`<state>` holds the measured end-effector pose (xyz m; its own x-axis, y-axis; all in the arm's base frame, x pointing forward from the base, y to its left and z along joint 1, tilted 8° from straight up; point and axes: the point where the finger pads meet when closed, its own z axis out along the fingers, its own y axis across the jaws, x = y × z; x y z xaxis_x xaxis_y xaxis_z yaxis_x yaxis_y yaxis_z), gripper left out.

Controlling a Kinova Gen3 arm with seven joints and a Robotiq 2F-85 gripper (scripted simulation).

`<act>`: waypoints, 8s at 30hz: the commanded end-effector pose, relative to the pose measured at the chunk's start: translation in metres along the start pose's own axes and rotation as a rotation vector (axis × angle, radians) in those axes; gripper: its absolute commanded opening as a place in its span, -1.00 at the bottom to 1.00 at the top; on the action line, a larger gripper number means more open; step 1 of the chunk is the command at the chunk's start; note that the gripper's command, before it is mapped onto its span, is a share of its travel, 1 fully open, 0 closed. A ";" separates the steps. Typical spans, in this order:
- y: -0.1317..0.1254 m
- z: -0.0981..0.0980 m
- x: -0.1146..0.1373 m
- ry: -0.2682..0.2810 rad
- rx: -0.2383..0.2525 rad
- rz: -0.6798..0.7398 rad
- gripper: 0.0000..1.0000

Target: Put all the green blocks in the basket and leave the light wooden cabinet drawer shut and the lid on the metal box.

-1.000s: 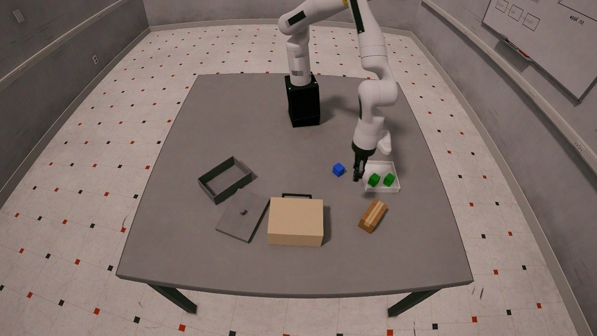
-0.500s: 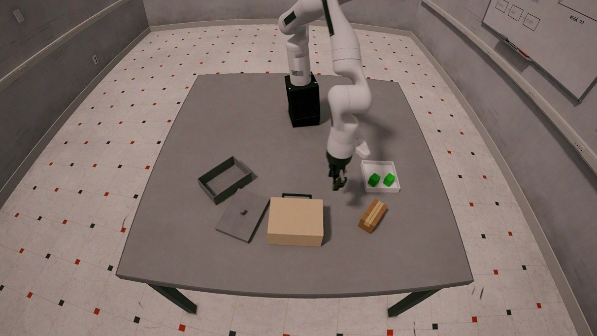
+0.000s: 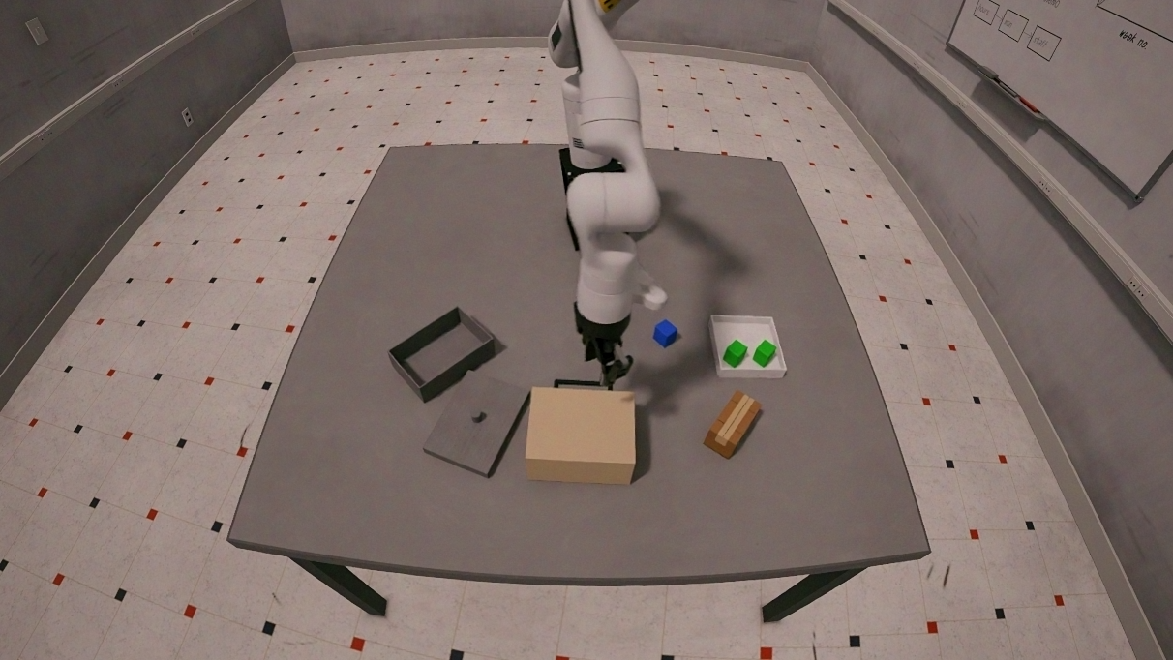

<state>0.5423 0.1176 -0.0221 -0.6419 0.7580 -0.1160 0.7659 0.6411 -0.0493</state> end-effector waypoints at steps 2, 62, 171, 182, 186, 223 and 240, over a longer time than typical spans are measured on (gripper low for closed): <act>-0.010 -0.001 -0.034 0.008 -0.005 -0.131 0.16; -0.096 -0.006 -0.186 -0.016 -0.004 -0.732 0.16; -0.095 0.116 -0.188 -0.016 -0.004 -0.732 -0.05; -0.094 0.116 -0.188 -0.016 -0.004 -0.732 -0.05; -0.094 0.116 -0.189 -0.016 -0.004 -0.732 -0.05; -0.094 0.128 -0.189 -0.016 -0.004 -0.732 -0.05; -0.094 0.139 -0.189 -0.016 -0.004 -0.732 -0.05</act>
<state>0.5956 -0.1025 -0.1331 -0.9888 0.1331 -0.0669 0.1402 0.9833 -0.1160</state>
